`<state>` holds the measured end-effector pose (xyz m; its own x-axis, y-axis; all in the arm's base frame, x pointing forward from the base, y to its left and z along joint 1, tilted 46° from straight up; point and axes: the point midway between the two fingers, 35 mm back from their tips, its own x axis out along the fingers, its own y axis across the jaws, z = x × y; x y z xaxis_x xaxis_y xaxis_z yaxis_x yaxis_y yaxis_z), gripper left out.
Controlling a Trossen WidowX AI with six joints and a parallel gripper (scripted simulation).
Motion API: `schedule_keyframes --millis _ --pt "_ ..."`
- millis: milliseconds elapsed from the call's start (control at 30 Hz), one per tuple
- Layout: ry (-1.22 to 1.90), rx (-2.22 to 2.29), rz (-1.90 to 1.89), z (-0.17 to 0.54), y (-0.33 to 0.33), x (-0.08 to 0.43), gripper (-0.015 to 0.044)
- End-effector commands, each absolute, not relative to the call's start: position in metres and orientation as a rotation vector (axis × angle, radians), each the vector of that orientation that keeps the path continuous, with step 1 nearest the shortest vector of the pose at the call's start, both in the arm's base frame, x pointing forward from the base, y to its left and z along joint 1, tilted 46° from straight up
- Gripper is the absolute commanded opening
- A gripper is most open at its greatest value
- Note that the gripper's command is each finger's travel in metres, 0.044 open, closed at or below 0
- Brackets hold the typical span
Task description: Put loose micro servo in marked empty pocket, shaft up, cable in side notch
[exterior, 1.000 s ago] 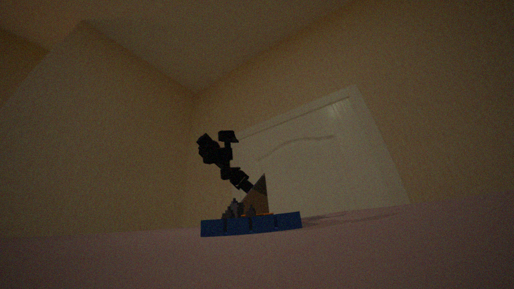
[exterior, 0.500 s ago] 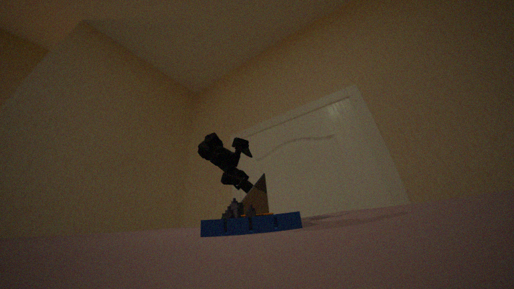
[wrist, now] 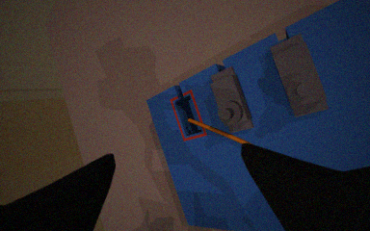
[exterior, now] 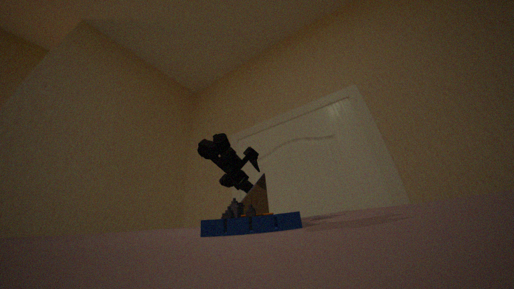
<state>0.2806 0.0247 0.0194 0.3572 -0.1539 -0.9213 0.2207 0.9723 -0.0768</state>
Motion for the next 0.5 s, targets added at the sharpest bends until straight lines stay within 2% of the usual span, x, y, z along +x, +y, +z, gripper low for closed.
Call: schedule_keyframes --millis 0,467 --pt "1.245 -0.084 -0.236 0.015 0.020 0.270 0.0440" --pt "1.428 -0.518 -0.195 0.012 0.001 0.237 0.0440"
